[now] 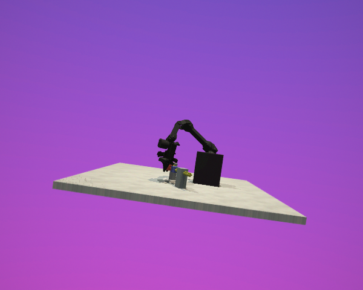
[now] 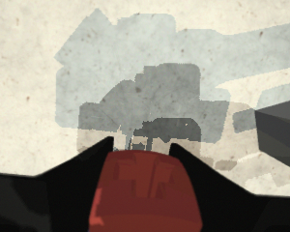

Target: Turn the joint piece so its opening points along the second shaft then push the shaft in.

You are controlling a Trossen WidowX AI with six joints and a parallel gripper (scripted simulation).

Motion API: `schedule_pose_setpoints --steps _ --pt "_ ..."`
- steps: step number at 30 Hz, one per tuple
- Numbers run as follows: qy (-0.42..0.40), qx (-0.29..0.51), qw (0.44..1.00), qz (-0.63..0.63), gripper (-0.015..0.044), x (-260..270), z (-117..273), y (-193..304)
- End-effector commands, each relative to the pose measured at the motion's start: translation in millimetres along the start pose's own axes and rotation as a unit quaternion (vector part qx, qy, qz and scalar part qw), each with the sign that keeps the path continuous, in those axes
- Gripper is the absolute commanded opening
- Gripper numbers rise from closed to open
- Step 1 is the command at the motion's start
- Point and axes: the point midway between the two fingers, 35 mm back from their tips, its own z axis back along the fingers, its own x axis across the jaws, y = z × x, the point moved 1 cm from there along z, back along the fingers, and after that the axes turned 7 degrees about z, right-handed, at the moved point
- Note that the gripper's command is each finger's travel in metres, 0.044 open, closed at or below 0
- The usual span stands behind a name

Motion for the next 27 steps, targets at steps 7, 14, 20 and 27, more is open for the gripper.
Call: schedule_pose_setpoints --steps 7,14,20,27 --pt "0.012 0.012 0.996 -0.088 0.0 -8.3 -1.0 1.6" --pt "0.019 0.019 0.989 -0.148 0.0 -13.7 -1.3 3.3" --pt "0.024 0.024 0.98 -0.198 0.0 -18.0 -1.5 5.3" --pt "0.03 0.029 0.966 -0.255 0.0 -22.8 -1.6 8.3"
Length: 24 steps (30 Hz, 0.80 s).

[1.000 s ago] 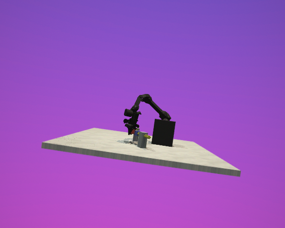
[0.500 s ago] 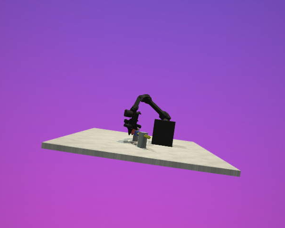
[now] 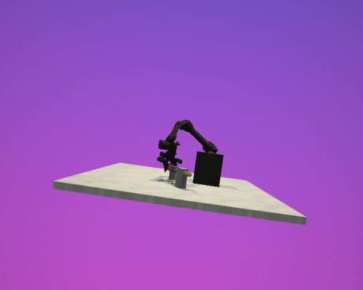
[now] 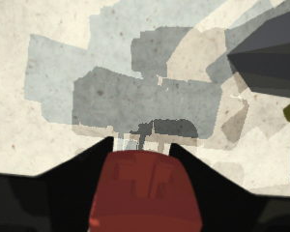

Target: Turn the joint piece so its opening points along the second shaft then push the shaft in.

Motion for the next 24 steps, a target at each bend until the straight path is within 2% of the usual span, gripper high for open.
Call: schedule_pose_setpoints --steps 1,24 --pt "0.003 0.007 0.999 -0.036 0.0 -3.5 -0.7 0.5" --pt "0.016 0.032 0.974 -0.224 0.0 -20.8 -2.9 7.4"
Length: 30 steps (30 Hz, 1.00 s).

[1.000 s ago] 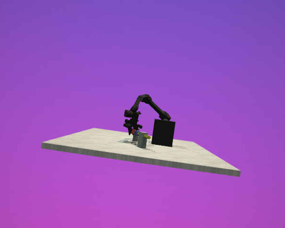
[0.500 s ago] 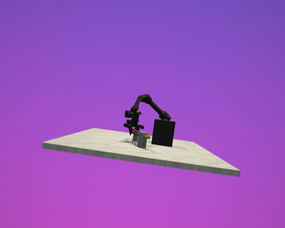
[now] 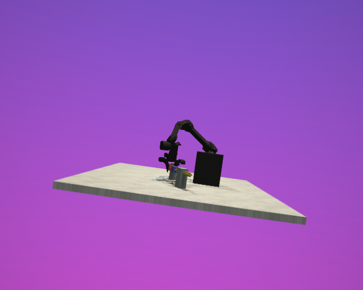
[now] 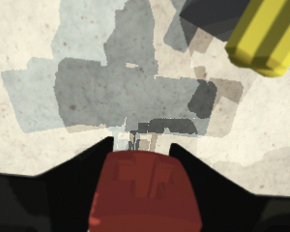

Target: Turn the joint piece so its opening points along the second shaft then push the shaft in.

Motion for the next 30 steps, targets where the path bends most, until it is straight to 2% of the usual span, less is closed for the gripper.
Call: schedule_pose_setpoints --steps 1,15,30 --pt "0.001 0.007 0.999 -0.036 0.0 -3.5 -0.8 0.5" --pt "0.003 0.03 0.988 -0.153 0.0 -14.5 -3.0 3.8" --pt "0.002 0.029 0.988 -0.154 0.0 -14.2 -2.9 3.7"
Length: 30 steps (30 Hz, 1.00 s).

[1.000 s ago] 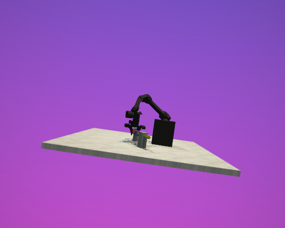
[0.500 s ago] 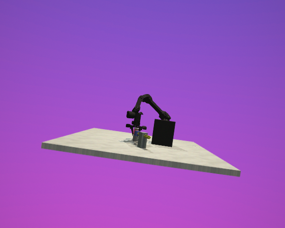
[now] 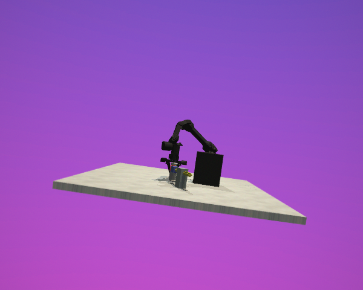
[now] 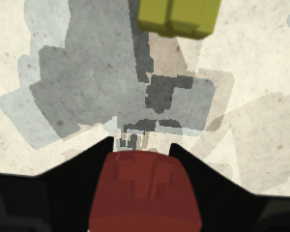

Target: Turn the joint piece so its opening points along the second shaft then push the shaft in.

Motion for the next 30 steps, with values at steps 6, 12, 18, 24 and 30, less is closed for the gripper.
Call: schedule_pose_setpoints --steps 6,12,18,24,30 --pt "0.0 0.0 1.0 0.001 0.0053 0.1 0.1 0.0" --pt "0.0 0.0 1.0 0.001 0.0147 0.1 0.1 0.0" --pt "0.0 0.0 1.0 0.001 0.0304 0.1 0.1 0.0" --pt "0.0 0.0 1.0 0.001 0.044 0.1 0.1 0.0" --pt "0.0 0.0 1.0 0.001 0.044 0.1 0.1 0.0"
